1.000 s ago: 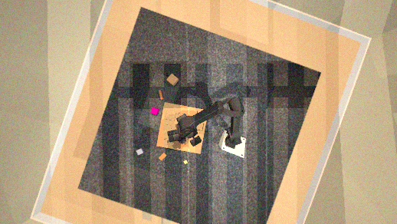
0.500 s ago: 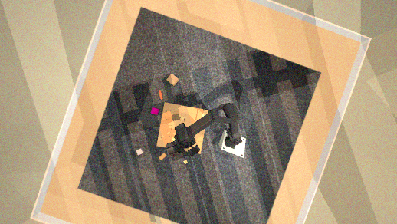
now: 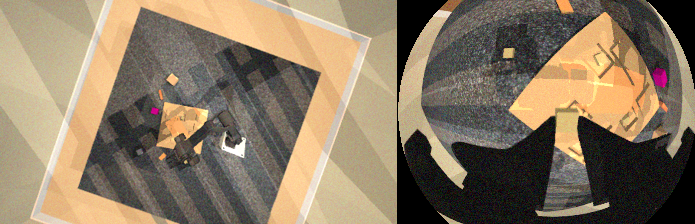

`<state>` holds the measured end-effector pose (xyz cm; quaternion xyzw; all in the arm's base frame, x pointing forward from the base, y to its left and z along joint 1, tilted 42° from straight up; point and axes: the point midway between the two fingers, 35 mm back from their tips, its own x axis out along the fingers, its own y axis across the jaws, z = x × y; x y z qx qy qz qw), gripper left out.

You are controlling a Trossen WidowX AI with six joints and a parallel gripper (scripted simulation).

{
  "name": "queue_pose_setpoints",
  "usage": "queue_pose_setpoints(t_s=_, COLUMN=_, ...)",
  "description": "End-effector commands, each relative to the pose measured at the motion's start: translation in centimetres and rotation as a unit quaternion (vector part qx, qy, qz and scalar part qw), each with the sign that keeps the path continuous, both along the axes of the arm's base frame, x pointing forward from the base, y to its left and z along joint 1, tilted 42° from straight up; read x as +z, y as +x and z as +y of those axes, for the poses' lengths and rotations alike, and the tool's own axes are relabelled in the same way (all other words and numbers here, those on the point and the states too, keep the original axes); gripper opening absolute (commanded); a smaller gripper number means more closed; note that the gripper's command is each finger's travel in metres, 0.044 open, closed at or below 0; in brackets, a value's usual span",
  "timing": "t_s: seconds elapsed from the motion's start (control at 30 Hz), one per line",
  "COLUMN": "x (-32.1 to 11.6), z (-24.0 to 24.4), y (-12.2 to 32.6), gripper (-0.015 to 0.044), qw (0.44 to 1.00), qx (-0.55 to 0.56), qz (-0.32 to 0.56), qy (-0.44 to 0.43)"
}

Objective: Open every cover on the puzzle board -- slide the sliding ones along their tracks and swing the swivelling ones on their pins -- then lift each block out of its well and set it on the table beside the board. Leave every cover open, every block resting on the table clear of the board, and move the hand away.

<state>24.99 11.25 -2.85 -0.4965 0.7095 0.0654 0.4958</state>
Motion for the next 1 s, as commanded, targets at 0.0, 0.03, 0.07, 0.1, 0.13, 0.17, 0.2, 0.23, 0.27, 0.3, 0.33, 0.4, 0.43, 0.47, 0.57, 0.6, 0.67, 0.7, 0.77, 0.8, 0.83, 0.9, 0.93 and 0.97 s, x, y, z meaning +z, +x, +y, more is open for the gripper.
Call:
queue_pose_setpoints(t_s=0.0, x=-1.0, z=1.2, y=-0.6, gripper=0.008, qw=1.0, qx=-0.003, qz=-0.002, qy=0.003)
queue_pose_setpoints(t_s=0.03, x=-1.2, z=1.5, y=-0.7, gripper=0.008, qw=1.0, qx=-0.003, qz=-0.002, qy=0.003)
queue_pose_setpoints(t_s=0.07, x=-1.4, z=1.8, y=-0.9, gripper=0.008, qw=1.0, qx=-0.003, qz=-0.001, qy=0.003)
queue_pose_setpoints(t_s=0.1, x=-1.7, z=2.1, y=-1.1, gripper=0.008, qw=1.0, qx=-0.003, qz=-0.001, qy=0.003)
queue_pose_setpoints(t_s=0.13, x=-1.9, z=2.3, y=-1.3, gripper=0.008, qw=1.0, qx=-0.003, qz=-0.001, qy=0.003)
queue_pose_setpoints(t_s=0.17, x=-2.1, z=2.6, y=-1.5, gripper=0.008, qw=1.0, qx=-0.003, qz=-0.001, qy=0.003)
queue_pose_setpoints(t_s=0.2, x=-2.3, z=2.8, y=-1.7, gripper=0.008, qw=1.0, qx=-0.003, qz=-0.001, qy=0.003)
queue_pose_setpoints(t_s=0.23, x=-2.6, z=3.1, y=-1.8, gripper=0.008, qw=1.0, qx=-0.003, qz=-0.001, qy=0.003)
queue_pose_setpoints(t_s=0.27, x=-2.8, z=3.4, y=-2.0, gripper=0.008, qw=1.0, qx=-0.003, qz=-0.001, qy=0.003)
queue_pose_setpoints(t_s=0.3, x=-3.0, z=3.6, y=-2.3, gripper=0.008, qw=1.0, qx=-0.004, qz=-0.001, qy=0.003)
queue_pose_setpoints(t_s=0.33, x=-3.2, z=3.8, y=-2.5, gripper=0.008, qw=1.0, qx=-0.004, qz=0.0, qy=0.002)
queue_pose_setpoints(t_s=0.4, x=-3.7, z=4.3, y=-2.9, gripper=0.008, qw=1.0, qx=-0.004, qz=0.0, qy=0.002)
queue_pose_setpoints(t_s=0.43, x=-3.9, z=4.6, y=-3.1, gripper=0.008, qw=1.0, qx=-0.004, qz=0.0, qy=0.002)
queue_pose_setpoints(t_s=0.47, x=-4.2, z=4.8, y=-3.3, gripper=0.008, qw=1.0, qx=-0.004, qz=0.0, qy=0.001)
queue_pose_setpoints(t_s=0.57, x=-4.9, z=5.5, y=-4.0, gripper=0.008, qw=1.0, qx=-0.005, qz=0.0, qy=0.0)
queue_pose_setpoints(t_s=0.6, x=-5.1, z=5.7, y=-4.2, gripper=0.008, qw=1.0, qx=-0.005, qz=0.0, qy=-0.001)
queue_pose_setpoints(t_s=0.67, x=-5.5, z=6.1, y=-4.7, gripper=0.008, qw=1.0, qx=-0.005, qz=0.0, qy=-0.002)
queue_pose_setpoints(t_s=0.7, x=-5.8, z=6.3, y=-5.0, gripper=0.008, qw=1.0, qx=-0.005, qz=0.0, qy=-0.002)
queue_pose_setpoints(t_s=0.77, x=-6.2, z=6.7, y=-5.5, gripper=0.008, qw=1.0, qx=-0.006, qz=0.0, qy=-0.003)
queue_pose_setpoints(t_s=0.8, x=-6.5, z=6.9, y=-5.7, gripper=0.008, qw=1.0, qx=-0.006, qz=0.0, qy=-0.004)
queue_pose_setpoints(t_s=0.83, x=-6.7, z=7.0, y=-6.0, gripper=0.008, qw=1.0, qx=-0.006, qz=0.0, qy=-0.005)
queue_pose_setpoints(t_s=0.9, x=-7.2, z=7.4, y=-6.5, gripper=0.008, qw=1.0, qx=-0.007, qz=0.0, qy=-0.006)
queue_pose_setpoints(t_s=0.93, x=-7.4, z=7.6, y=-6.8, gripper=0.008, qw=1.0, qx=-0.007, qz=-0.001, qy=-0.007)
queue_pose_setpoints(t_s=0.97, x=-7.6, z=7.7, y=-7.0, gripper=0.008, qw=1.0, qx=-0.007, qz=-0.001, qy=-0.008)
